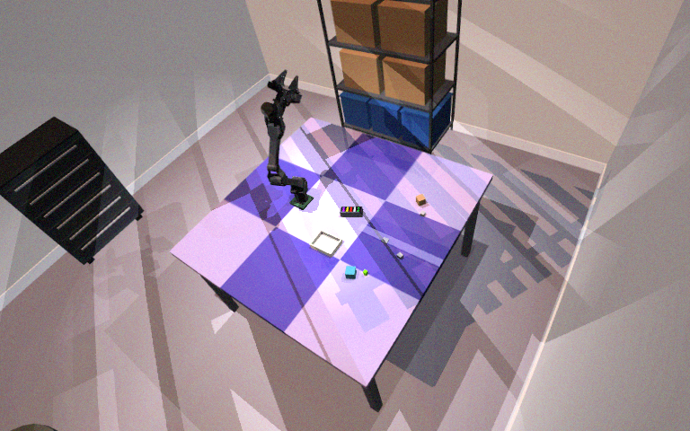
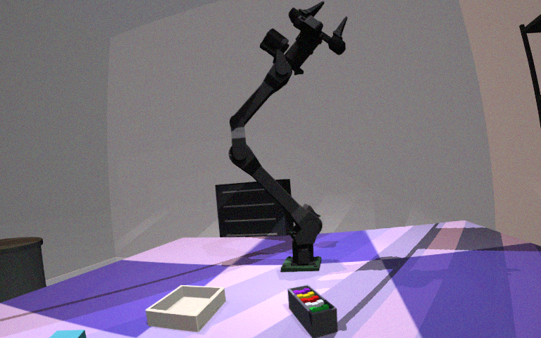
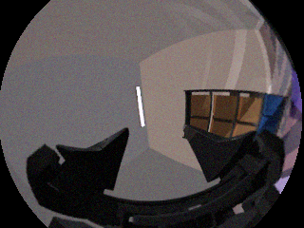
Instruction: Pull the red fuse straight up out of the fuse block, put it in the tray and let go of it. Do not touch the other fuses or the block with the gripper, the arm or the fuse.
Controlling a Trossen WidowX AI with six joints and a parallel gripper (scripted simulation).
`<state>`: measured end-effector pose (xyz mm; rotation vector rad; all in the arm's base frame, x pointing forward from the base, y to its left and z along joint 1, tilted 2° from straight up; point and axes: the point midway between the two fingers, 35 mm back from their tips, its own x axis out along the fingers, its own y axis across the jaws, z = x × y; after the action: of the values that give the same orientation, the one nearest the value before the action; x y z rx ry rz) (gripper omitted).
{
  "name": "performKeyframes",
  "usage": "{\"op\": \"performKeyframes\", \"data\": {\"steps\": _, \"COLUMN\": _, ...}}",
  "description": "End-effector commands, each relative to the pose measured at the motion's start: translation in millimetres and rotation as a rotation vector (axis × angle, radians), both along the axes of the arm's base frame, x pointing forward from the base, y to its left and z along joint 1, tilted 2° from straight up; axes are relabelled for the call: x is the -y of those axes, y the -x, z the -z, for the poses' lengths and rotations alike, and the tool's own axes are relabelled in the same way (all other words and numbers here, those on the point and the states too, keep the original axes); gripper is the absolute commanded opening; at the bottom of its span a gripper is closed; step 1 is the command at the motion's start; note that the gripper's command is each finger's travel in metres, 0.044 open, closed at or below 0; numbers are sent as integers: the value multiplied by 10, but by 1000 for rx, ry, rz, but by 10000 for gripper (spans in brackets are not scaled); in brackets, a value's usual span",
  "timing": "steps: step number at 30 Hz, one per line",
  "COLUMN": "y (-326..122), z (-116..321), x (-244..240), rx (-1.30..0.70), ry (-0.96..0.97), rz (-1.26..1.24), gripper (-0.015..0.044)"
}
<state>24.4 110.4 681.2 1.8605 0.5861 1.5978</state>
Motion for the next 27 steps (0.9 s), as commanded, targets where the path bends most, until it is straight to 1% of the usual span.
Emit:
{"op": "performKeyframes", "data": {"steps": 1, "y": 1, "z": 10, "x": -23, "rx": 3, "ry": 7, "rz": 5, "gripper": 374}}
{"op": "performKeyframes", "data": {"steps": 3, "y": -4, "z": 91, "x": -204, "rx": 23, "ry": 63, "rz": 47, "gripper": 321}}
{"op": "performKeyframes", "data": {"steps": 6, "y": -78, "z": 306, "x": -598, "rx": 60, "ry": 194, "rz": 138, "gripper": 242}}
{"op": "performKeyframes", "data": {"steps": 10, "y": -301, "z": 652, "x": -1065, "rx": 86, "ry": 374, "rz": 254, "gripper": 137}}
{"op": "performKeyframes", "data": {"steps": 12, "y": -434, "z": 742, "x": -1178, "rx": 104, "ry": 414, "rz": 313, "gripper": 85}}
{"op": "performKeyframes", "data": {"steps": 13, "y": -508, "z": 810, "x": -1246, "rx": 107, "ry": 444, "rz": 339, "gripper": 73}}
{"op": "performKeyframes", "data": {"steps": 20, "y": -1133, "z": 1496, "x": -1671, "rx": 64, "ry": 735, "rz": 473, "gripper": 73}}
{"op": "performKeyframes", "data": {"steps": 23, "y": -1418, "z": 1711, "x": -1671, "rx": -20, "ry": 792, "rz": 514, "gripper": 73}}
{"op": "performKeyframes", "data": {"steps": 27, "y": -1845, "z": 2180, "x": -1701, "rx": -90, "ry": 962, "rz": 578, "gripper": 73}}
